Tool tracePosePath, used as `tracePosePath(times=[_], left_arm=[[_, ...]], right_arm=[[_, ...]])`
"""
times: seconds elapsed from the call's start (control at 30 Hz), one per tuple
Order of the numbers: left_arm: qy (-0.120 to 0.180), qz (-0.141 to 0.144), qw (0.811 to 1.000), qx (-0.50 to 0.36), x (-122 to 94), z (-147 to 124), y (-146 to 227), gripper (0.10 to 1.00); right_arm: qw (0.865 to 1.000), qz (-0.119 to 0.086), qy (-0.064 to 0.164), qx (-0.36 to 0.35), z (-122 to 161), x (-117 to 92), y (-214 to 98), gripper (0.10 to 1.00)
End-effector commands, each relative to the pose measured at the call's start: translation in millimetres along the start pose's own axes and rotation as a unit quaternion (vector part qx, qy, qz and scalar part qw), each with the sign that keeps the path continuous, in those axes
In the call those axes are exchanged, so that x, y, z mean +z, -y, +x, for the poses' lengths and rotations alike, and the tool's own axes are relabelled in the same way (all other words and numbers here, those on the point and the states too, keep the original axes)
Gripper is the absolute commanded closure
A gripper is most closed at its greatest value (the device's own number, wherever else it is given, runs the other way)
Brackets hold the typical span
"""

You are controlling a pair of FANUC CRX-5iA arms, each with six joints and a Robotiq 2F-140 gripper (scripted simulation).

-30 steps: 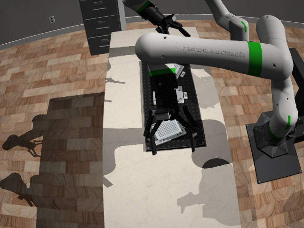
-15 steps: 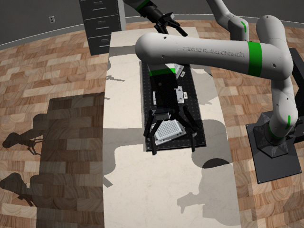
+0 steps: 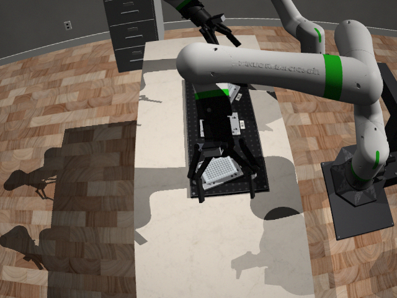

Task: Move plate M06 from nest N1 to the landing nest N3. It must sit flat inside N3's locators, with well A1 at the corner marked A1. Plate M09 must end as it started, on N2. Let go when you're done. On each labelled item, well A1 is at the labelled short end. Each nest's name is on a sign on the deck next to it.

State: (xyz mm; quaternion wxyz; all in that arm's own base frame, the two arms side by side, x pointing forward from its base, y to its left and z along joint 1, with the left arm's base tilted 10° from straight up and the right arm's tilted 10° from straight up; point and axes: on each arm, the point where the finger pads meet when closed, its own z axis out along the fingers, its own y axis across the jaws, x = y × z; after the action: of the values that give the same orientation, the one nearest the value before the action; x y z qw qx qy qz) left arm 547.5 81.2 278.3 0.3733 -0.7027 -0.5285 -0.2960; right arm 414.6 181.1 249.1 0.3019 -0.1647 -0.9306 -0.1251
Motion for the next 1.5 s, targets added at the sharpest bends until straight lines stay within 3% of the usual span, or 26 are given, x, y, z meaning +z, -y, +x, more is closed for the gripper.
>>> tracePosePath(times=[0.0, 1.47], left_arm=[[0.000, -0.001, 1.000, -0.001, -0.7, 0.7, 0.0, 0.098], [0.000, -0.001, 1.000, -0.001, -0.7, 0.7, 0.0, 0.098]], right_arm=[[1.000, -0.003, 0.004, -0.007, -2.3, -3.4, 3.3, 0.098], [0.989, -0.041, 0.065, -0.124, -41.7, -51.9, 74.3, 0.098]])
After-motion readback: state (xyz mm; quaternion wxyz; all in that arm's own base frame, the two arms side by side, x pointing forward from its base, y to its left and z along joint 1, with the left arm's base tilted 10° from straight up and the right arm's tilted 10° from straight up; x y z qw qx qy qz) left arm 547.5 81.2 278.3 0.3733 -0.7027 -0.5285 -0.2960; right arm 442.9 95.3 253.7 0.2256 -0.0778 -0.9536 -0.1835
